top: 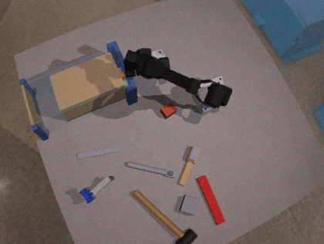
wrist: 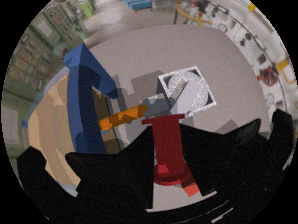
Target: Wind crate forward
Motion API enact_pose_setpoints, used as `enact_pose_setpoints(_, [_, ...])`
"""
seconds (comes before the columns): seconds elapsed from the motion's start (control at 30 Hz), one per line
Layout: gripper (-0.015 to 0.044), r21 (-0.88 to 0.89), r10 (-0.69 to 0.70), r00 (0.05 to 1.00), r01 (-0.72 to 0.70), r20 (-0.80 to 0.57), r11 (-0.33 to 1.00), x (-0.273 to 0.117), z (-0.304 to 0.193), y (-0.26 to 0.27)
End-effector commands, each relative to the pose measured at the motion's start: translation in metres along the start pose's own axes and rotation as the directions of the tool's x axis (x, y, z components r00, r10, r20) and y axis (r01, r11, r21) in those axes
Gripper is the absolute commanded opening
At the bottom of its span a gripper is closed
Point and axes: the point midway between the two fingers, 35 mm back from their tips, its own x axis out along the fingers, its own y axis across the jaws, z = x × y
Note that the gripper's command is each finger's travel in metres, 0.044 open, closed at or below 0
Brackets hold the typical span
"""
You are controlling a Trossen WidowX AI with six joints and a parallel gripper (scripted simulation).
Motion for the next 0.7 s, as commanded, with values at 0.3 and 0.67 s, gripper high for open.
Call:
enact_pose_setpoints(0.3, [0.0000,0.002,-0.019,1.000,0.019,-0.020,1.000,-0.004,-0.015,-0.019])
enact_pose_setpoints(0.67, [0.0000,0.003,-0.020,1.000,0.020,-0.021,1.000,-0.006,-0.019,-0.030])
